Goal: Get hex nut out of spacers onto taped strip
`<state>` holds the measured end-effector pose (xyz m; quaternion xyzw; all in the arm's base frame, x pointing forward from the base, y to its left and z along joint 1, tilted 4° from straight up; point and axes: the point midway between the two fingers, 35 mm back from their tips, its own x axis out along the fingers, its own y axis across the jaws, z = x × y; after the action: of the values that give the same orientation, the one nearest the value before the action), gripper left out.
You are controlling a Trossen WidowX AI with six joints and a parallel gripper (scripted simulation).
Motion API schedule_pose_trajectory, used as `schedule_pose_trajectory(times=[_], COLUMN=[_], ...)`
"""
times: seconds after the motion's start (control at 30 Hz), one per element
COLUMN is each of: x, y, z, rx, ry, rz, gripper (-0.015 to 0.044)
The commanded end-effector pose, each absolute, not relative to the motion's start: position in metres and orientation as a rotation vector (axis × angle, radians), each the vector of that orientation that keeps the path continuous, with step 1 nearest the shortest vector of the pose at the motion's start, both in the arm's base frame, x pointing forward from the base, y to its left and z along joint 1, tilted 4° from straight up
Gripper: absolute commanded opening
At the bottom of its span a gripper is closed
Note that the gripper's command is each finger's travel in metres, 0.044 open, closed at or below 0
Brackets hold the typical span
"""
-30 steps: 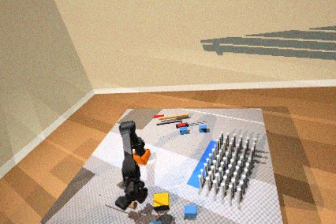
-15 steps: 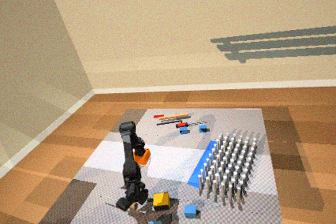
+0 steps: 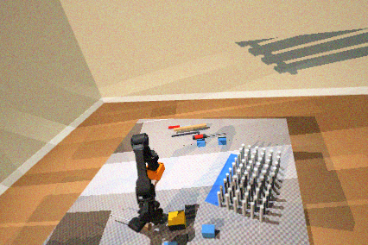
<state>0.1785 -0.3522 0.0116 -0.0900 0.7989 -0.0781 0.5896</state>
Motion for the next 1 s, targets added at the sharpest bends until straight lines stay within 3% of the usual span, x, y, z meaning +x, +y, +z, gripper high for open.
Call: schedule_pose_trajectory(times=[0.0,0.97], x=[0.176,0.174], y=[-0.351,-0.344], z=[0.006,-0.019], rx=[-0.208,-0.208], ry=[1.869,1.87], rz=[-0.186,-0.186], gripper=[0.0,0.0])
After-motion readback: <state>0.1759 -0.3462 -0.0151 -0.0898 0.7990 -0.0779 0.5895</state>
